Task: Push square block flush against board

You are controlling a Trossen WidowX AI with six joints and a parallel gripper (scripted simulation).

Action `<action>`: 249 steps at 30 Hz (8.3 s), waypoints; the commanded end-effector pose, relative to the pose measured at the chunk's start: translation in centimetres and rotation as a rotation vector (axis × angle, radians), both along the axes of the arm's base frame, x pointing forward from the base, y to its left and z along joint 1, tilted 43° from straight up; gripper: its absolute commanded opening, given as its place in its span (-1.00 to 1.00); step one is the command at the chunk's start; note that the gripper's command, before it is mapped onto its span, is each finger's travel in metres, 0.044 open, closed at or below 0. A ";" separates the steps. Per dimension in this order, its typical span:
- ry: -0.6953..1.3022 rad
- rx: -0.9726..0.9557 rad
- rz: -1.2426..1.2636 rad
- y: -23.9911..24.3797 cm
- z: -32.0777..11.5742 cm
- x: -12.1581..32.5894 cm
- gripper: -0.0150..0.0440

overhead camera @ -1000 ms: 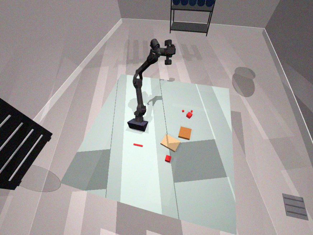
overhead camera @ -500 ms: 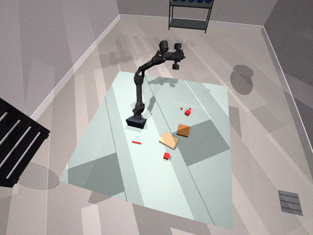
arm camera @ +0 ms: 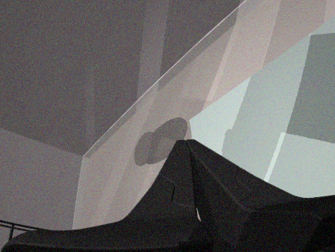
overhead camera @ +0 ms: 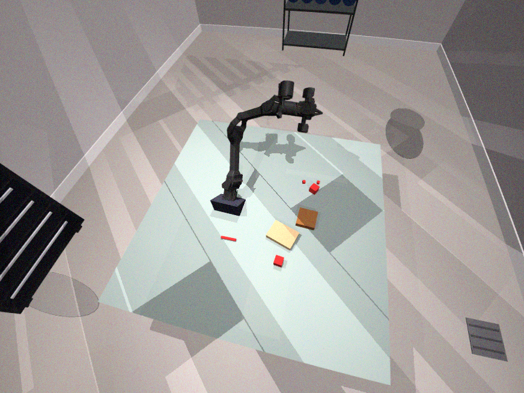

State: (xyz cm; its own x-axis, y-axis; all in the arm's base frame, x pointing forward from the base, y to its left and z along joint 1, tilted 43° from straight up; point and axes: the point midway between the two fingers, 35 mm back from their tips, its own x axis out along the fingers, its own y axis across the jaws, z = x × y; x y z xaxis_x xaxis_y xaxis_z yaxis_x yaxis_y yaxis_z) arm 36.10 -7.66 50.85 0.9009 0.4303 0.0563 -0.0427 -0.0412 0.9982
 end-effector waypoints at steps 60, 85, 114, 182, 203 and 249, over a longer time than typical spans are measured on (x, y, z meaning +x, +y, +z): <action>0.730 -0.616 0.849 -7.4 -55.3 -14.0 -0.49; 0.726 -0.614 0.854 -4.2 -59.7 -12.3 -0.49; 0.724 -0.616 0.853 -5.5 -60.3 -8.6 -0.49; 0.766 -0.588 0.829 -9.0 -56.3 -10.0 -0.49; 1.260 -0.159 0.420 -13.5 -58.3 -0.9 -0.49; 1.638 0.393 0.069 -9.9 -62.9 5.7 -0.49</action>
